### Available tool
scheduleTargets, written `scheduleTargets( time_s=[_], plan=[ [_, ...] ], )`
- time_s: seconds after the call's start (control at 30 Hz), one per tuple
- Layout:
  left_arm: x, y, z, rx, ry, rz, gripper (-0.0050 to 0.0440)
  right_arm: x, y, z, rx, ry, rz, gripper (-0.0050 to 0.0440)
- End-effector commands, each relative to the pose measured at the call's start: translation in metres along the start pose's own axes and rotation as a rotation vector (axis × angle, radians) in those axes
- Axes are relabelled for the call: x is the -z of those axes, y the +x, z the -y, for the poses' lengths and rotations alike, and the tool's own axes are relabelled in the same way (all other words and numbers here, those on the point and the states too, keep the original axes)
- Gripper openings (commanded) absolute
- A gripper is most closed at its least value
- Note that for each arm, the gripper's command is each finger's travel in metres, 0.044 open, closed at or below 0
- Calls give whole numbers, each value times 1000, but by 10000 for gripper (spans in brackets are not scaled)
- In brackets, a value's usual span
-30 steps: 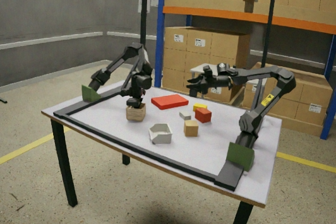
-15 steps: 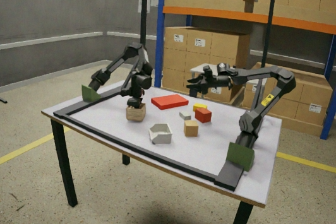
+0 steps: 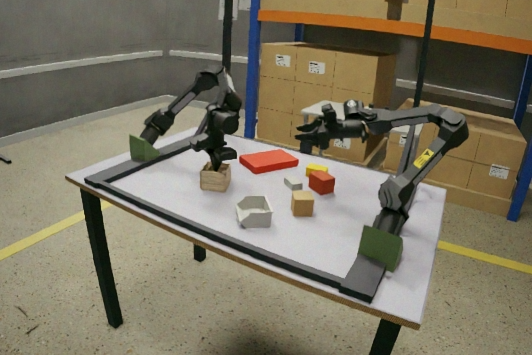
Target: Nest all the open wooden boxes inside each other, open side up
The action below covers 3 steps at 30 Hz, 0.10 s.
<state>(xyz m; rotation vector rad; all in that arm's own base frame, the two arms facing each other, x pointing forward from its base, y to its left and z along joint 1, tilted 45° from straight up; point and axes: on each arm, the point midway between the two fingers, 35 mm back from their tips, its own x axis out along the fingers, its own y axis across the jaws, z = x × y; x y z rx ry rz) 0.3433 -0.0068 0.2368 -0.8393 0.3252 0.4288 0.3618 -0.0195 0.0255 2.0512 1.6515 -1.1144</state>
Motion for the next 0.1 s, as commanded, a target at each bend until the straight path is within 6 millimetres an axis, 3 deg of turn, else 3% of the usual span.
scheduleTargets(
  time_s=[0.0,0.07],
  plan=[
    [-2,-2,2,11,-8,7,400,4,-12,-3,-1,-202,0,-35],
    [-2,-2,2,11,-8,7,400,4,-16,-3,-1,-300,1,-50]
  ],
)
